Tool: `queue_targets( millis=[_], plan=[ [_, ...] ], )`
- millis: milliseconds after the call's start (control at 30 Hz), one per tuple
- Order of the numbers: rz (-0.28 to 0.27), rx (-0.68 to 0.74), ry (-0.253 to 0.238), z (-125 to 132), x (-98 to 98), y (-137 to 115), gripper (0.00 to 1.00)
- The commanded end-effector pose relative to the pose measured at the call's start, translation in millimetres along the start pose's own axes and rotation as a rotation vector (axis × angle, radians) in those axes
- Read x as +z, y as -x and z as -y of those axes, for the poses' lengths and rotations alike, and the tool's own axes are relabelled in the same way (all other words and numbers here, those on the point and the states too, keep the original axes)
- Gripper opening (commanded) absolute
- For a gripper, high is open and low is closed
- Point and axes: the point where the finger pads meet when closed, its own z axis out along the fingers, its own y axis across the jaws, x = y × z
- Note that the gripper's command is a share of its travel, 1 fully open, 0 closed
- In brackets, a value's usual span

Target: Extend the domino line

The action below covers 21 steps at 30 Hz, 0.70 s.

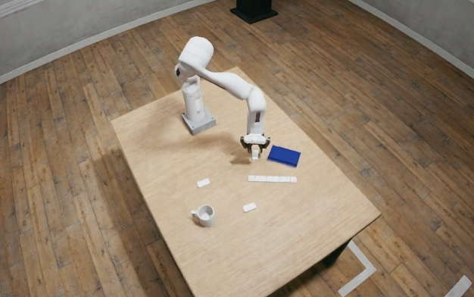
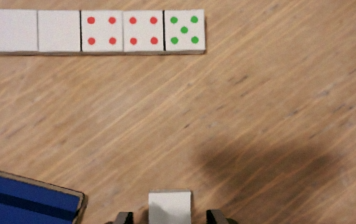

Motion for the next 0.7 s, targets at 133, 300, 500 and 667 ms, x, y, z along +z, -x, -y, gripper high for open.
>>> queue_targets(
  millis=[133, 300, 500, 667],
  plan=[
    [0.006, -0.002, -0.001, 1, 15.9, 3, 0.49],
    [0.005, -0.001, -0.002, 1, 19.6, 3, 0.49],
    [0.005, -0.001, -0.002, 1, 24.3, 3, 0.49],
    [0.005, -0.001, -0.002, 1, 25.6, 3, 0.49]
  ],
)
